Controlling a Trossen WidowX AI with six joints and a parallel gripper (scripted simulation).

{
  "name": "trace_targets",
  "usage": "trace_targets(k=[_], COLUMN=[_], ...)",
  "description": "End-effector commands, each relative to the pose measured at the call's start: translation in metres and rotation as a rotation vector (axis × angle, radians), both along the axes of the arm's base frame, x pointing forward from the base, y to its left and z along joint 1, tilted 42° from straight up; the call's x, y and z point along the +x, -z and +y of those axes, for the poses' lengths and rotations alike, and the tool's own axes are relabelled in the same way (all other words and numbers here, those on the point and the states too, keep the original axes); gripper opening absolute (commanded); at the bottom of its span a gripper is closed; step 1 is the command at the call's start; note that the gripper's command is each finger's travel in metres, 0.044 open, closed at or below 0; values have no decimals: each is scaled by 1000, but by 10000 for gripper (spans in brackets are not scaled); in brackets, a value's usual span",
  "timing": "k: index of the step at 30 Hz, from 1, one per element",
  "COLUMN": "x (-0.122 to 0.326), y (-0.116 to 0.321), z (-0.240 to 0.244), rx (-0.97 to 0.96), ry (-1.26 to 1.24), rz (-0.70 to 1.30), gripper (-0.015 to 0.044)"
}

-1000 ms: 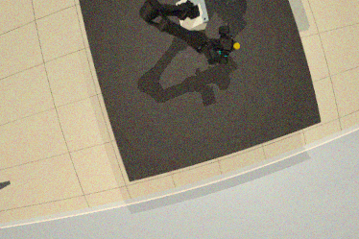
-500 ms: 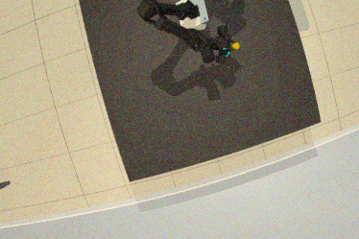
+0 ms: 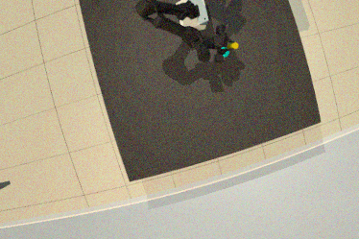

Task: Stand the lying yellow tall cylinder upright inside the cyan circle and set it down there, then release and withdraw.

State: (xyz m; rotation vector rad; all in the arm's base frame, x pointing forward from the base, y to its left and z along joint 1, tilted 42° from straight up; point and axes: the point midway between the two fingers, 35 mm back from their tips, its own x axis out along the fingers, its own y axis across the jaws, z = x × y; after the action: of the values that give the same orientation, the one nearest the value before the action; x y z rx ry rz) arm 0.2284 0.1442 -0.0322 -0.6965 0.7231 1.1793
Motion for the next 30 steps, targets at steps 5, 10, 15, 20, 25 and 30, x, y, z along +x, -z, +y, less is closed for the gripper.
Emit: trace_targets(k=[5,10,15,20,25,30], x=[-1,-2,-4,-5,-5,-5], y=[-7,-11,-14,-17,-17,-17], z=[-1,-2,-3,-4,-4,-4], rx=[44,68,91,110,110,110], ry=[-20,-31,-42,-52,-52,-52], rz=[-56,-87,-120,-148,-150,-150], gripper=[105,105,105,105,105,105])
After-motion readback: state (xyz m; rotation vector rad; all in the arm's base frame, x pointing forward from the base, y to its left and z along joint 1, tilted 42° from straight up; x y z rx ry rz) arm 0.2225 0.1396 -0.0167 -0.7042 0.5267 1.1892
